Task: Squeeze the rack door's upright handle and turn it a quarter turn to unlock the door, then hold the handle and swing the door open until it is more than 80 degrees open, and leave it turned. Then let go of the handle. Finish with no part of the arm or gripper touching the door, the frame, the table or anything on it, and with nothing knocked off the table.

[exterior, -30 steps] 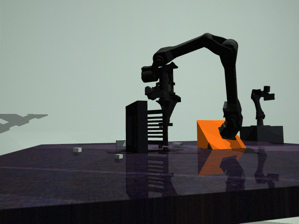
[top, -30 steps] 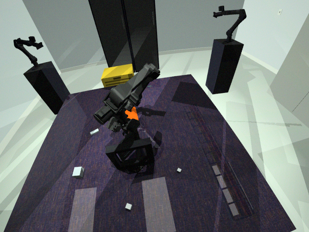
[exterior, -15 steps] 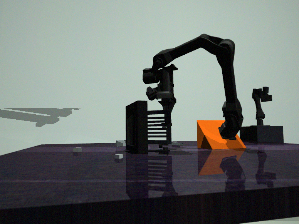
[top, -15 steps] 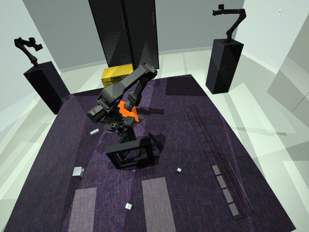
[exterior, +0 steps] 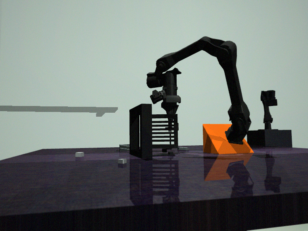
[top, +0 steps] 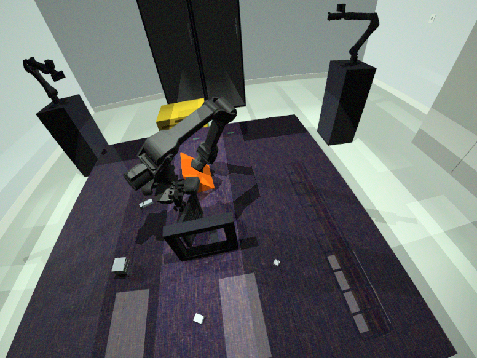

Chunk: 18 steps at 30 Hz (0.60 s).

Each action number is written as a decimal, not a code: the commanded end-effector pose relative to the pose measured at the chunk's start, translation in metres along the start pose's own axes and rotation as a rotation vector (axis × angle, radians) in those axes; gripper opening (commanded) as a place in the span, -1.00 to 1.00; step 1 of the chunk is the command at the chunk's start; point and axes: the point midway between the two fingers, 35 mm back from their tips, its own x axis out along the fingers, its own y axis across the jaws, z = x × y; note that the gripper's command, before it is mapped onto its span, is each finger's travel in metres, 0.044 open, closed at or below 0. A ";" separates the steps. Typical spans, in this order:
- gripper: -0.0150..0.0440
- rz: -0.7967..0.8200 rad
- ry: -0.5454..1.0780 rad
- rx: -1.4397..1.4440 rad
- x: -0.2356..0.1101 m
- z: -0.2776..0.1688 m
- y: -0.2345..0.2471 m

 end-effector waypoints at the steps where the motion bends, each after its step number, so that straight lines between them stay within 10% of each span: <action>1: -0.46 0.000 0.003 -0.092 0.001 0.003 -0.008; 18: -0.46 -0.003 0.002 -0.393 0.000 0.019 -0.042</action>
